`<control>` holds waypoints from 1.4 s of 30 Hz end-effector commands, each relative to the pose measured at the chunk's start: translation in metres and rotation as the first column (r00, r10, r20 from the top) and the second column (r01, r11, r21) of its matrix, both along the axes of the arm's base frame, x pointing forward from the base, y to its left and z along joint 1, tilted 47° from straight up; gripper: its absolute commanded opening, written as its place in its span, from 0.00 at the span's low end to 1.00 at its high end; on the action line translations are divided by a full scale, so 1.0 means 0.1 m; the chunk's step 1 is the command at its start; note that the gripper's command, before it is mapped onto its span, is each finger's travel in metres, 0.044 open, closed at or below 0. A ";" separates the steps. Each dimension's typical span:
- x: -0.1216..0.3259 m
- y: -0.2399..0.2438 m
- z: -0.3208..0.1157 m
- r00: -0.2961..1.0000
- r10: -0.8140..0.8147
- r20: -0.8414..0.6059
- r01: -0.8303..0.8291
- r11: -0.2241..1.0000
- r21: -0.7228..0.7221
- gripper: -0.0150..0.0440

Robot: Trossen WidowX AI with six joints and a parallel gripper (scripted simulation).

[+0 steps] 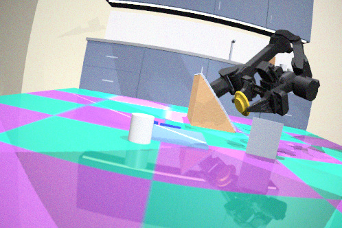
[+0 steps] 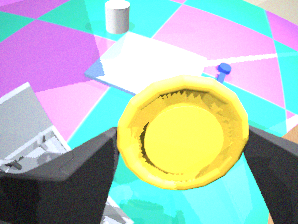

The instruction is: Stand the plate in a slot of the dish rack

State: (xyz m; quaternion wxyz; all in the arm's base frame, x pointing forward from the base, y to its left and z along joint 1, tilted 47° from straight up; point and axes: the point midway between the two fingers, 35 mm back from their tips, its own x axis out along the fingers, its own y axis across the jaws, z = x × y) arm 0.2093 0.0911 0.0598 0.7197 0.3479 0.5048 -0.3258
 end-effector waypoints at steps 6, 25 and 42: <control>0.04 0.09 0.00 0.982 0.072 0.175 -0.059 0.995 -0.081 0.25; 0.02 0.33 0.11 0.829 0.198 0.522 -0.117 0.976 -0.184 0.25; -0.18 0.47 0.33 0.598 0.207 0.774 -0.117 0.978 -0.171 0.25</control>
